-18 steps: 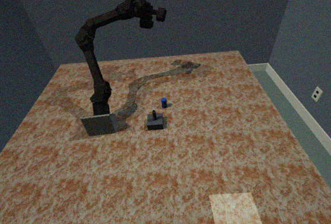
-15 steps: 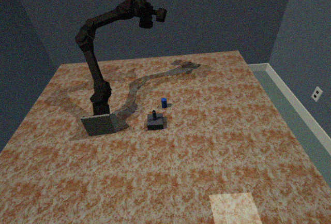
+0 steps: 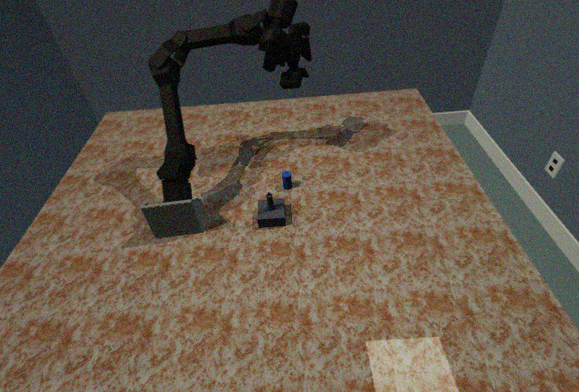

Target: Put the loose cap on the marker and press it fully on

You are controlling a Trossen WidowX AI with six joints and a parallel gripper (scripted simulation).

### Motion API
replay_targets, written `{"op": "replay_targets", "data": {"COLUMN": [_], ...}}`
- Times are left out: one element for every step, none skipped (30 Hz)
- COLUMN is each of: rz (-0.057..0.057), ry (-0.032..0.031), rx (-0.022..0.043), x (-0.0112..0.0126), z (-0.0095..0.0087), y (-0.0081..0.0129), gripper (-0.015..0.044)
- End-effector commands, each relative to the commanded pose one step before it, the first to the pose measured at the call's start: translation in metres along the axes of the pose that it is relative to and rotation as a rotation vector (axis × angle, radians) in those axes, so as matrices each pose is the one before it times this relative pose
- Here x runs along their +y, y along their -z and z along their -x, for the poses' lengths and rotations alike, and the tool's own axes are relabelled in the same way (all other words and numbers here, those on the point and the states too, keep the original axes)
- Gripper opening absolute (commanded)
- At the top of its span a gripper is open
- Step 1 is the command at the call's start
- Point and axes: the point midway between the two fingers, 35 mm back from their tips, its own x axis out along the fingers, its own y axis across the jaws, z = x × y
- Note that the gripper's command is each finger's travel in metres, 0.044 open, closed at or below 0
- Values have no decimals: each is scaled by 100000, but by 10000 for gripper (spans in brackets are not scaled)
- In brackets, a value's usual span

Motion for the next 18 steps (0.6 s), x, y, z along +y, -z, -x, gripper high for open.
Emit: {"op": "replay_targets", "data": {"rz": [-41803, -12354, -13037, -13192, -13135, -13073, -13007, -12937, -12862, -12782, -12697, -12606, -12605, -12574, -9797, -5842, -1941, 0], "ry": [-12041, -3412, -3552, -3536, -3455, -3366, -3268, -3162, -3046, -2919, -2782, -2633, -2459, -2322, -1707, -972, -315, 0], "rx": [7152, 2399, 2725, 2962, 3157, 3352, 3547, 3742, 3938, 4134, 4330, 4526, 4779, 4995, 4054, 2488, 839, 0], "x": [5431, 1201, 1168, 1071, 951, 831, 712, 595, 482, 373, 270, 172, 299, 203, 76, 4, -8, 0], "z": [-407, -232, -262, -283, -300, -315, -329, -341, -351, -360, -366, -370, -323, -338, -280, -177, -61, 0], "y": [2865, 1151, 1283, 1362, 1409, 1444, 1466, 1478, 1478, 1469, 1451, 1425, 1615, 1605, 1242, 735, 243, 0], "gripper": [240, 240, 240, 240, 240, 240, 240, 240, 240, 240, 240, 240, 240, 240, 240, 240, 240, 240]}}
